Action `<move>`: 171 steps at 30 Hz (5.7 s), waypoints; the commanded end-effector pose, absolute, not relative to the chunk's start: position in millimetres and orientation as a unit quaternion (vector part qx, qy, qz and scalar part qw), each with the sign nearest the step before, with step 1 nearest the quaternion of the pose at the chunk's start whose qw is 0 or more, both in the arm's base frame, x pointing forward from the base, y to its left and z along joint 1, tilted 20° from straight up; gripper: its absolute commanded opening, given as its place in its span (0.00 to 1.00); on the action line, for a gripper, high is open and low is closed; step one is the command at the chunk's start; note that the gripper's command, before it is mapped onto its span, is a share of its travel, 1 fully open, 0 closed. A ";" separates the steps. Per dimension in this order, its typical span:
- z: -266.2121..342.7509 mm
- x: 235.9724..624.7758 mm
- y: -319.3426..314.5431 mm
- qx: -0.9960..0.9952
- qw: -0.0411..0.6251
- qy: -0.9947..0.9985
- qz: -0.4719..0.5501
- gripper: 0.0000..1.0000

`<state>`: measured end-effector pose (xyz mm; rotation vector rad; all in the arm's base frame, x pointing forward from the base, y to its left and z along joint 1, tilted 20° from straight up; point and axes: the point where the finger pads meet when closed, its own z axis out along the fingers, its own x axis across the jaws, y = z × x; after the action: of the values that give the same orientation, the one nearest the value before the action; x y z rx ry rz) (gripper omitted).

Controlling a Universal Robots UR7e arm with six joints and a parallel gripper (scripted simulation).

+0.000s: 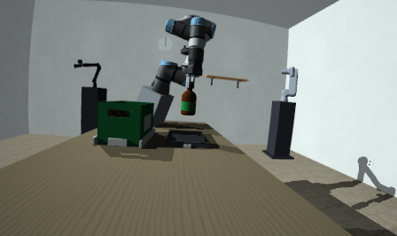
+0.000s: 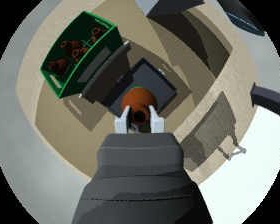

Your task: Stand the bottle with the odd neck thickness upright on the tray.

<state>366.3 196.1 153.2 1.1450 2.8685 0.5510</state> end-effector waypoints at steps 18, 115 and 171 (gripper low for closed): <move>97.2 375.4 215.6 0.365 0.003 0.914 0.176 0.00; 52.8 381.7 230.8 0.365 0.003 0.914 0.176 0.00; 36.4 384.2 236.5 0.365 0.003 0.914 0.176 0.00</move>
<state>383.7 236.4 36.3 1.1451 2.8677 0.5505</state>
